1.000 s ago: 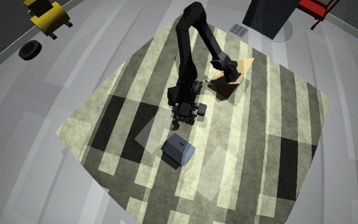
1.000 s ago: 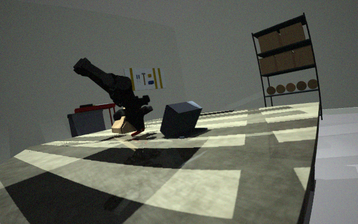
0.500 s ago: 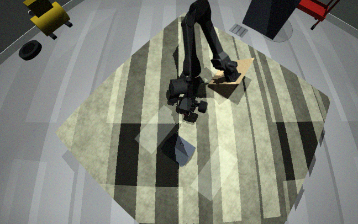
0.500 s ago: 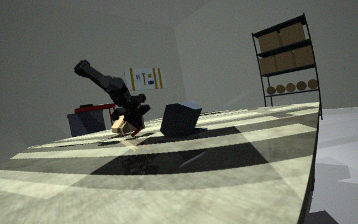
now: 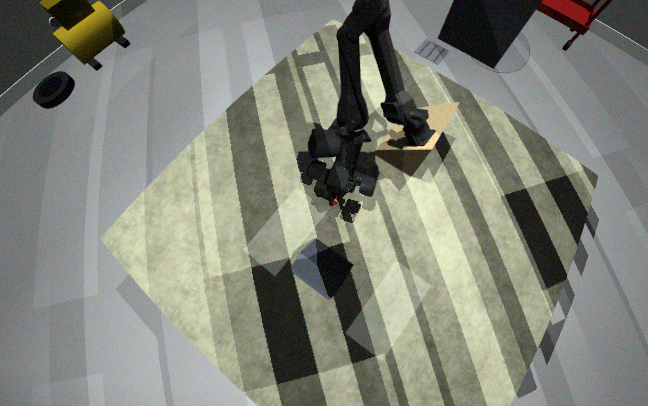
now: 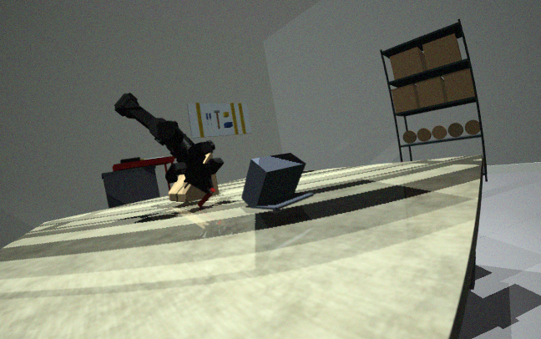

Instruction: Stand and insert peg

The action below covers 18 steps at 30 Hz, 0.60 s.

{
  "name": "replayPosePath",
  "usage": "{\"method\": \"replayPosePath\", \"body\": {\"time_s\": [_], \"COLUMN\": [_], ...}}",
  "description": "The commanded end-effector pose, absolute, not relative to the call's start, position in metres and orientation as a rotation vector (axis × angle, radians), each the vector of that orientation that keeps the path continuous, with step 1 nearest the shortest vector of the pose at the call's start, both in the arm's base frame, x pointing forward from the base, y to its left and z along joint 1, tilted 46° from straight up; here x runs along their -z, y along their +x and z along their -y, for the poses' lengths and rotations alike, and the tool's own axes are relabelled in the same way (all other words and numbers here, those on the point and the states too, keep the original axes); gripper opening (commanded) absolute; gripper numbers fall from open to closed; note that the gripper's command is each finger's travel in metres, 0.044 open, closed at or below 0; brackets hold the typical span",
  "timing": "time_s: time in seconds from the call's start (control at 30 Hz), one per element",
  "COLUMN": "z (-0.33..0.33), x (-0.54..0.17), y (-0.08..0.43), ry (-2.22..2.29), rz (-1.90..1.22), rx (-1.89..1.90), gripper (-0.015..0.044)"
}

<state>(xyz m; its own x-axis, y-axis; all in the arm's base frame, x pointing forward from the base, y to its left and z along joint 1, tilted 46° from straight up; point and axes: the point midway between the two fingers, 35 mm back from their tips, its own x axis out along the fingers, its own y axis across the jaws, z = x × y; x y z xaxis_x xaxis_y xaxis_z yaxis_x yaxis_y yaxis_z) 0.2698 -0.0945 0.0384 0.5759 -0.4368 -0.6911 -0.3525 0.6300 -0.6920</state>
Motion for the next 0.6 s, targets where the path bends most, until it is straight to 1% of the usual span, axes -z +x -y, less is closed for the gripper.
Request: {"method": "replayPosePath", "body": {"time_s": [0.0,0.57], "z": [0.094,0.094], "x": [-0.042,-0.047], "y": [0.268,0.257], "ry": [-0.931,-0.922], "rz": [-0.955,-0.819], "rx": [0.044,-0.025], "gripper": [0.0049,0.0049]}}
